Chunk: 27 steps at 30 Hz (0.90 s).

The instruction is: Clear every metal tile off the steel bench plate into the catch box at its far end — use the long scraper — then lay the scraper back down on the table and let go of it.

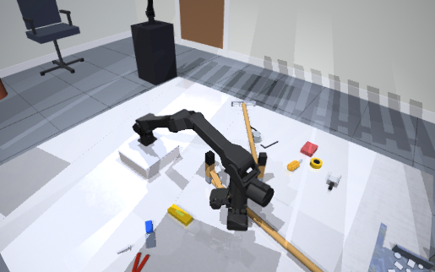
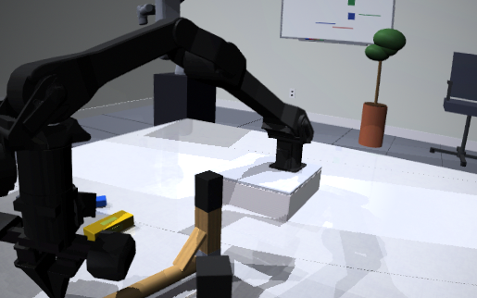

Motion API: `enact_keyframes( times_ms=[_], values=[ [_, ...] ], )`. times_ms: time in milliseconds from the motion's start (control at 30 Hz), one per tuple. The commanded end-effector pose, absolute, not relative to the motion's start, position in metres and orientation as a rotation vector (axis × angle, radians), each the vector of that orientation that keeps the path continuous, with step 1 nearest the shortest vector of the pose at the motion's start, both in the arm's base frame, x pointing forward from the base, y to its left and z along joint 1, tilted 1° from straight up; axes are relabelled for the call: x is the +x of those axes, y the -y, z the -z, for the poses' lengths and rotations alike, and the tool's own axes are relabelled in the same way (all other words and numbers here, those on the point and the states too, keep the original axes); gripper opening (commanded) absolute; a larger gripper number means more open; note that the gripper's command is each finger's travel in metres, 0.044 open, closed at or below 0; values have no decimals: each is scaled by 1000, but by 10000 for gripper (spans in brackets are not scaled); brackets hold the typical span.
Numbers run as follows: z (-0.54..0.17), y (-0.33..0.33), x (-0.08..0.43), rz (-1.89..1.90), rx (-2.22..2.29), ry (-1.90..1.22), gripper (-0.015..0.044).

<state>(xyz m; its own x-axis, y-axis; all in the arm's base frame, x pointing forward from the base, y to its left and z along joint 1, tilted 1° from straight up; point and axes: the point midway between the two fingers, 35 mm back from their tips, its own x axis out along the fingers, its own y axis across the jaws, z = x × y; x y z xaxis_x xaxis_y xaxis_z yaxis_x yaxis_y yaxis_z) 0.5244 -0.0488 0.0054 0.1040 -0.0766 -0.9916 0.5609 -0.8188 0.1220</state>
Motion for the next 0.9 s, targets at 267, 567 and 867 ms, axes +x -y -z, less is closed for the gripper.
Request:
enact_keyframes(
  times_ms=[267,567,867],
  values=[
    [-4,46,525,1646,1776,-628,0],
    [-4,44,526,1562,1678,-724,0],
    [-4,42,526,1476,1579,-814,0]
  ],
)
